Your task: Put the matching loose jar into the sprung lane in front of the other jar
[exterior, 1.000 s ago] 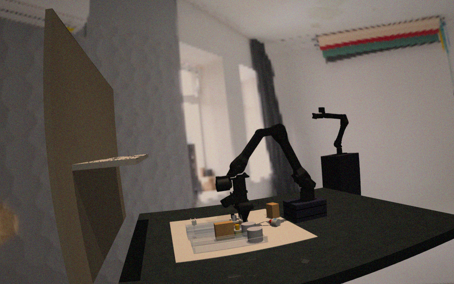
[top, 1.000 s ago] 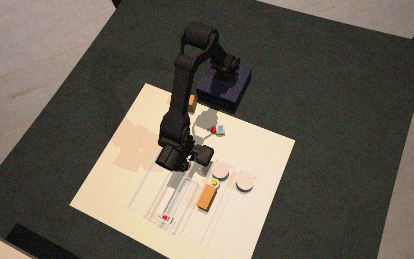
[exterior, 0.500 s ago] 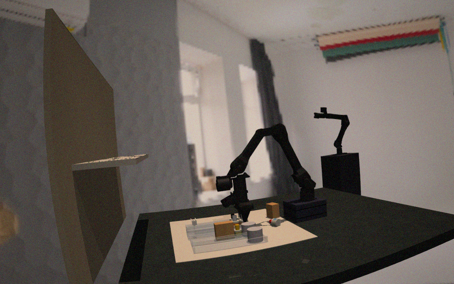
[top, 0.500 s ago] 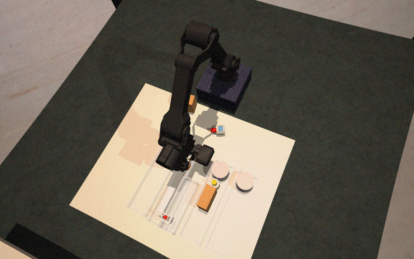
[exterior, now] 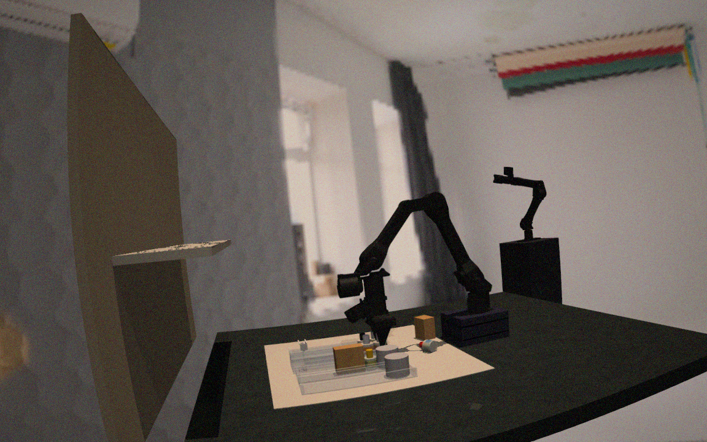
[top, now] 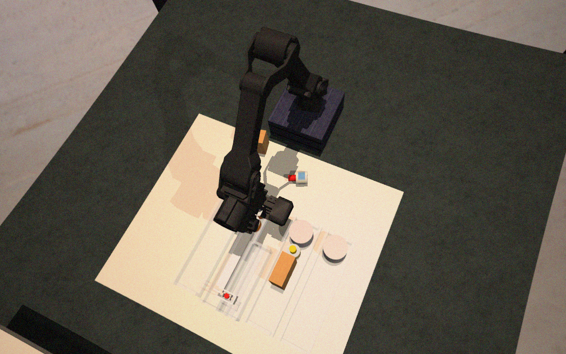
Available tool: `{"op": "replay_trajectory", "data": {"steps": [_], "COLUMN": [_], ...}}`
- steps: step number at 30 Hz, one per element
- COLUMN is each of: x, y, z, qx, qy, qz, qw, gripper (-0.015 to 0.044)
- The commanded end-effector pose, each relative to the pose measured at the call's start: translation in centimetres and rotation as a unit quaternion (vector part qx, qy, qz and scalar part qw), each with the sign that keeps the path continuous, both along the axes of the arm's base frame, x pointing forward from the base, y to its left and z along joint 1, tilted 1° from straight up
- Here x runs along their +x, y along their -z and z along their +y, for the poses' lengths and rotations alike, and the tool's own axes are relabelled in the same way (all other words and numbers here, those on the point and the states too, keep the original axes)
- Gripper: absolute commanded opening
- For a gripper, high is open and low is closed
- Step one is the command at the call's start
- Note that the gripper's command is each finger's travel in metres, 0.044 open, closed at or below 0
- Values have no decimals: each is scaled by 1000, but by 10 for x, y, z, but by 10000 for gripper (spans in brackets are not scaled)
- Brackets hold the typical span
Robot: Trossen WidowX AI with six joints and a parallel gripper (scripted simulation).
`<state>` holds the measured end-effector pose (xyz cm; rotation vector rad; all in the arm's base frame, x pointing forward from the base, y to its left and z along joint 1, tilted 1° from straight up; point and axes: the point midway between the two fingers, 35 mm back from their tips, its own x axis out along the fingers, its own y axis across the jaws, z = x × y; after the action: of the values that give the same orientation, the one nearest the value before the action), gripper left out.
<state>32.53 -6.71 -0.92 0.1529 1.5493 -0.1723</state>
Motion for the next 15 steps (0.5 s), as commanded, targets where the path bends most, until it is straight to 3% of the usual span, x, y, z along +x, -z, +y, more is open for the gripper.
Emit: {"op": "replay_trajectory", "data": {"steps": [1,15], "x": [2,-3], "y": [0,0], "z": [-1,1], "qx": [-4,-4], "qy": [-1,-1], "qz": [-6,-6], "qw": [1000,1000], "gripper": [0,0]}}
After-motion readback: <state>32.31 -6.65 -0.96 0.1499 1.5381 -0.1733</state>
